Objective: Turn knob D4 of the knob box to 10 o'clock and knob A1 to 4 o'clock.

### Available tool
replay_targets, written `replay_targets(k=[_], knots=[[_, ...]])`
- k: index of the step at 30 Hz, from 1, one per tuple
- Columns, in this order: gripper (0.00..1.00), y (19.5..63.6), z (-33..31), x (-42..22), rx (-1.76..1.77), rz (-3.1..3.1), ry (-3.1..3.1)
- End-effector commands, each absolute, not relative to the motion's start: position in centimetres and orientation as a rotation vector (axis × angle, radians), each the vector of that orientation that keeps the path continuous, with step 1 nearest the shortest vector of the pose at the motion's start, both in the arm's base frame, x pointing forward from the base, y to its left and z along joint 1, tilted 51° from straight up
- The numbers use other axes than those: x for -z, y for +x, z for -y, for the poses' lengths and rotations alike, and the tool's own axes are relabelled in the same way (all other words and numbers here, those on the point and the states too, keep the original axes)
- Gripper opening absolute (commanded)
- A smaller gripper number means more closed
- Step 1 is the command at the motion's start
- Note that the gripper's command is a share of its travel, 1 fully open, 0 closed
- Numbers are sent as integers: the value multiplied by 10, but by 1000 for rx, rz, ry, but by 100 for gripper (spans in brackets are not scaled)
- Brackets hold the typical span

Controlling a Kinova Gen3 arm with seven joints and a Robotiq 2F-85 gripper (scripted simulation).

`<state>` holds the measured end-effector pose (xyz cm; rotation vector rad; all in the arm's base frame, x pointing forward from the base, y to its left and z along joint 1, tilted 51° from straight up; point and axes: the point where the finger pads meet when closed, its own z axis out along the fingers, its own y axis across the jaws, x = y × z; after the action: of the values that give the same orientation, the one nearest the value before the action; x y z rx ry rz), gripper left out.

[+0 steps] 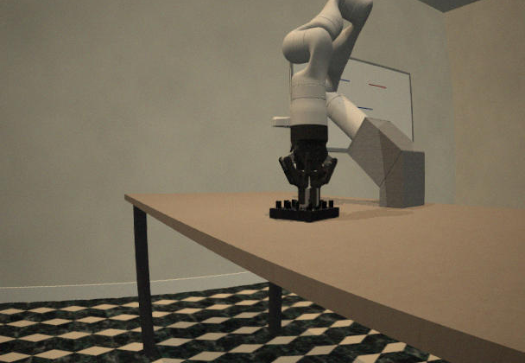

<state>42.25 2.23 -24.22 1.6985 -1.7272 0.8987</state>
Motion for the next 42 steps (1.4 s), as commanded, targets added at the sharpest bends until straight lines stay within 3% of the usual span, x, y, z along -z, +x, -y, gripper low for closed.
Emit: replay_targets(k=[1, 37, 38, 42], knots=[[19, 423, -23, 242, -898, 1728, 1700], [19, 420, -53, 218, -898, 1728, 1700], [100, 420, -53, 218, -898, 1728, 1700], [100, 420, -56, 216, -898, 1728, 1700]])
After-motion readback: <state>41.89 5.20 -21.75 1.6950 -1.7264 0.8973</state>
